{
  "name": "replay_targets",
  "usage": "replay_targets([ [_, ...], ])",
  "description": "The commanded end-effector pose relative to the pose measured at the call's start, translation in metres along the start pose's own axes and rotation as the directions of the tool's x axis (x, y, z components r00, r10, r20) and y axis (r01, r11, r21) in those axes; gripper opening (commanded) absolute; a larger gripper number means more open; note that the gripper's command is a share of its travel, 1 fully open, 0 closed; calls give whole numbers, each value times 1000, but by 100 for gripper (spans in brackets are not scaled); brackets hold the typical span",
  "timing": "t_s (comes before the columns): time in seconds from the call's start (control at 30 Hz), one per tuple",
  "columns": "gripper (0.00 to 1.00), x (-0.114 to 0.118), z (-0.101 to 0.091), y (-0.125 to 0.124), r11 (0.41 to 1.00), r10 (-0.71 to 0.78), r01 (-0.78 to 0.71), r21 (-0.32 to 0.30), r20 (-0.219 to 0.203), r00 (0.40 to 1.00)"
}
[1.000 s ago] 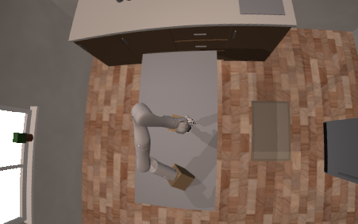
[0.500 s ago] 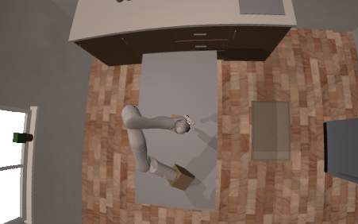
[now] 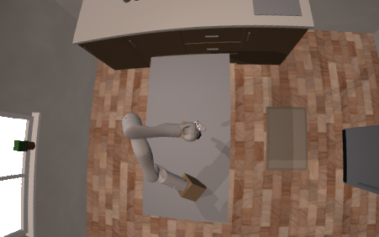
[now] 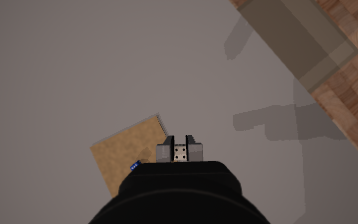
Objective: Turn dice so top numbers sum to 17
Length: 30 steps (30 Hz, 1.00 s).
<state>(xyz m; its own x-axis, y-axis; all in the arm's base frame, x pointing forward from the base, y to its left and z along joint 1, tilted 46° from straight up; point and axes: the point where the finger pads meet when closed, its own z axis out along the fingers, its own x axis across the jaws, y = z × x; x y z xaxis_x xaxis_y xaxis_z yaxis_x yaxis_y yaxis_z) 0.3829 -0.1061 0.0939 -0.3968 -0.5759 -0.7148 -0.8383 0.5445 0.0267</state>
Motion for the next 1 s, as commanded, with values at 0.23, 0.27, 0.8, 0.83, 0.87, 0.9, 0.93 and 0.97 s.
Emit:
replay_targets([
  [0.23,34,-1,-1,-1,1000,-6,6,4,-1,1000],
  [0.27,34,-2,-1,-1,1000,-11,11,4,0,1000],
  [0.8,34,-69,-6,13,940,-342,342,26,18,940],
  [0.83,34,-77,-6,16,924,-383,382,28,18,924],
  [0.87,34,-85,-6,19,905,-425,424,31,19,905],
  [0.9,34,-93,-7,23,884,-467,466,33,19,884],
  [0.93,34,-102,-7,27,860,-510,509,35,19,860],
  [0.97,34,-110,-7,31,834,-552,551,37,18,834],
])
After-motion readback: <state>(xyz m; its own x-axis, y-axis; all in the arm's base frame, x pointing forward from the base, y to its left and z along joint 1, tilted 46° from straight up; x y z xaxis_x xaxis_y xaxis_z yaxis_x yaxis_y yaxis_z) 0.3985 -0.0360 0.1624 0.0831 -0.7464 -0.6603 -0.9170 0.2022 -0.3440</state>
